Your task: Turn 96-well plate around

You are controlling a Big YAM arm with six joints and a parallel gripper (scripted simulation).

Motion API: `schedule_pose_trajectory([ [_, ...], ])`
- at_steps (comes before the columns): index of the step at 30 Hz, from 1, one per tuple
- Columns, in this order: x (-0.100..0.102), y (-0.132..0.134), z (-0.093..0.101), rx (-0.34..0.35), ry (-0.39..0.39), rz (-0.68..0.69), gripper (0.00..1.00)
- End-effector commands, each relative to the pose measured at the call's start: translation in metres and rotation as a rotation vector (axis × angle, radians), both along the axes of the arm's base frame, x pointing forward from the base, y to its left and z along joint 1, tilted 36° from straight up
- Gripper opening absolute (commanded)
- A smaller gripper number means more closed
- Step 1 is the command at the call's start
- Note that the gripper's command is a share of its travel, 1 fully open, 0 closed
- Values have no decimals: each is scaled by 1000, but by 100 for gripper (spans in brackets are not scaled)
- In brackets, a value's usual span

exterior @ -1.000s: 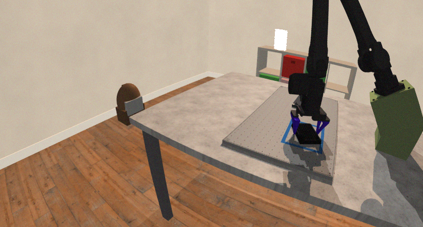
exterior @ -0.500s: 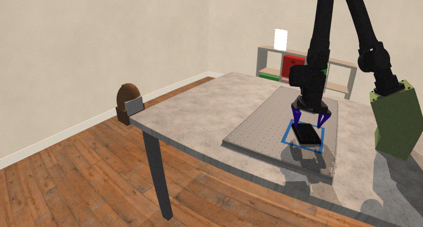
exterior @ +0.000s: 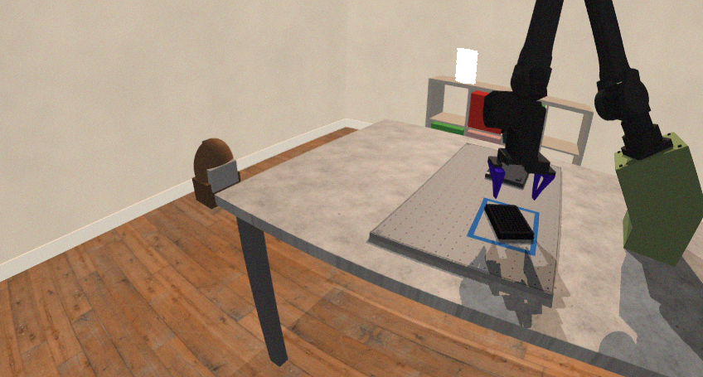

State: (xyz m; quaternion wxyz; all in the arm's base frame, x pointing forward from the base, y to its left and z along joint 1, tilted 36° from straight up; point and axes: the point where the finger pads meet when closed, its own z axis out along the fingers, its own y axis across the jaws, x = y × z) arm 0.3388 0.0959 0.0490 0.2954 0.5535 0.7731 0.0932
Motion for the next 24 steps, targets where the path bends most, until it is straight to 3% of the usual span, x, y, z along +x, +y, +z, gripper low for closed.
schedule_pose_trajectory([
  [1,5,12,26,28,-43,1,100],
  [5,-4,11,27,24,-32,1,100],
  [17,-2,7,23,16,-24,-2,100],
  [24,-4,5,19,-114,30,165,100],
])
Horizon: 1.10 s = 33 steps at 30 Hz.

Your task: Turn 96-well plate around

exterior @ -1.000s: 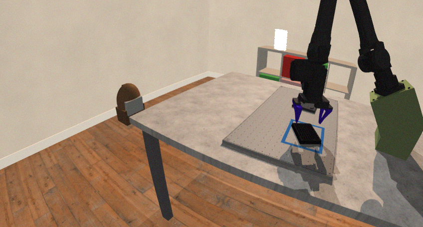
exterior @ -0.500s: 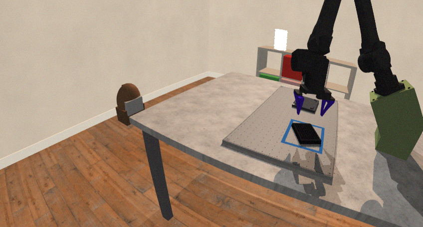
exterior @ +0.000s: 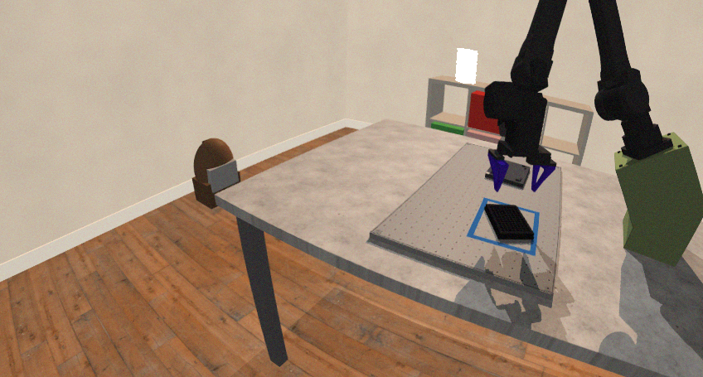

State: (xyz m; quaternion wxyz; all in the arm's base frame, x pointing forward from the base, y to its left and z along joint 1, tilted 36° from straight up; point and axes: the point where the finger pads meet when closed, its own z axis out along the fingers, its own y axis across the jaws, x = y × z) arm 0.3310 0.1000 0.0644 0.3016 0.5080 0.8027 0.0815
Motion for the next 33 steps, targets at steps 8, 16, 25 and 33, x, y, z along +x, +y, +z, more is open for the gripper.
schedule_pose_trajectory([
  [8,4,1,4,-189,59,256,100],
  [16,4,1,4,-339,106,471,100],
  [25,4,1,4,-471,146,659,100],
  [33,5,1,4,-621,193,874,100],
])
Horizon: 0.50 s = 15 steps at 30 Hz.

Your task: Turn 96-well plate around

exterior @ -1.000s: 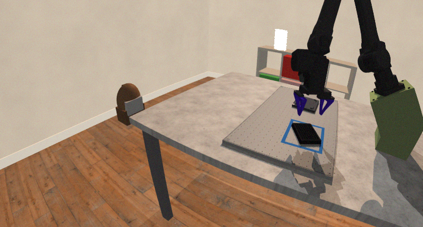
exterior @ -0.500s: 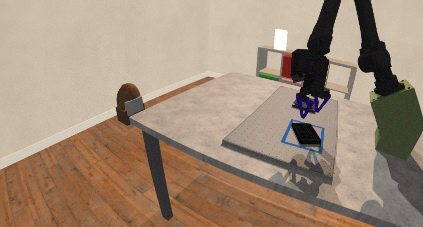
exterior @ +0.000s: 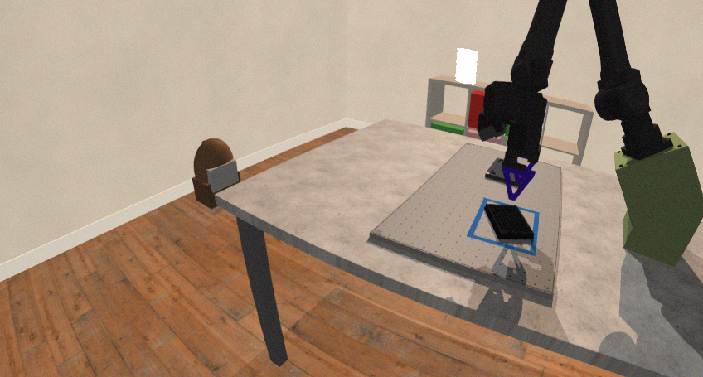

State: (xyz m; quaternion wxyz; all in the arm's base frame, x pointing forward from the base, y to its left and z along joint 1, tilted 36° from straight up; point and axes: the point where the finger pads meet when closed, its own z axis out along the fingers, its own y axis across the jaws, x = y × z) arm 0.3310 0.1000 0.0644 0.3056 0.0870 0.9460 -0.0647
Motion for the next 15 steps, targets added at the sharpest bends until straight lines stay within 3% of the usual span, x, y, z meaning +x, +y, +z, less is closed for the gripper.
schedule_pose_trajectory([
  [1,5,1,4,-86,25,114,100],
  [13,5,2,4,-293,90,409,100],
  [15,5,2,5,-295,90,413,100],
])
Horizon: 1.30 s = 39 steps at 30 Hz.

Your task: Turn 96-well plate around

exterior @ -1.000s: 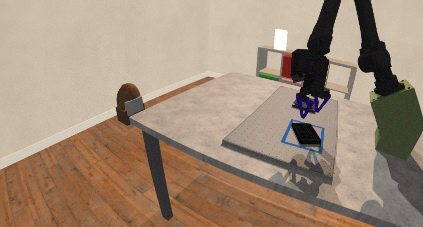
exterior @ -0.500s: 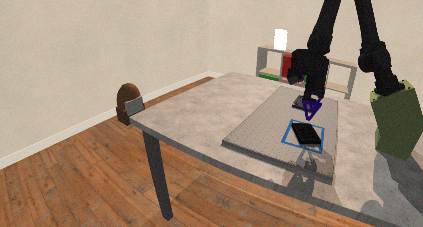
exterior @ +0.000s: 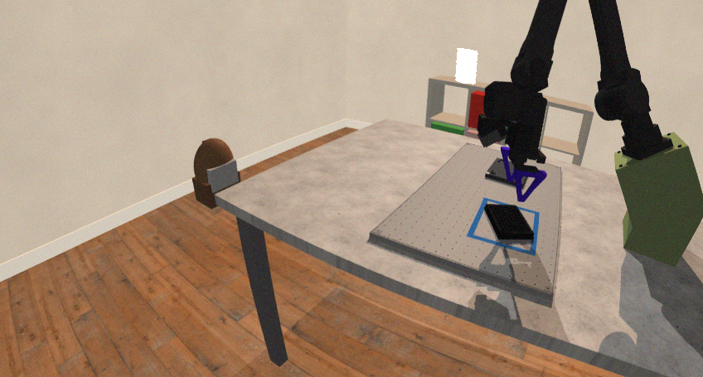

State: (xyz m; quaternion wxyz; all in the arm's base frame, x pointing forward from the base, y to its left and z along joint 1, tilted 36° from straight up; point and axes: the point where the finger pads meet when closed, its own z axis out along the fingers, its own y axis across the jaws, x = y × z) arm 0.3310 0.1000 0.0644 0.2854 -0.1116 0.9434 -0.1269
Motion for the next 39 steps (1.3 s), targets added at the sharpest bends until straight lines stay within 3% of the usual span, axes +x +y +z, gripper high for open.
schedule_pose_trajectory([
  [1,5,2,5,-58,16,76,100],
  [4,5,2,5,-58,16,76,100],
  [19,4,2,4,-340,106,479,100],
  [21,4,2,4,-340,106,479,100],
  [36,4,2,4,-623,195,882,100],
  [39,4,2,4,-642,201,910,100],
])
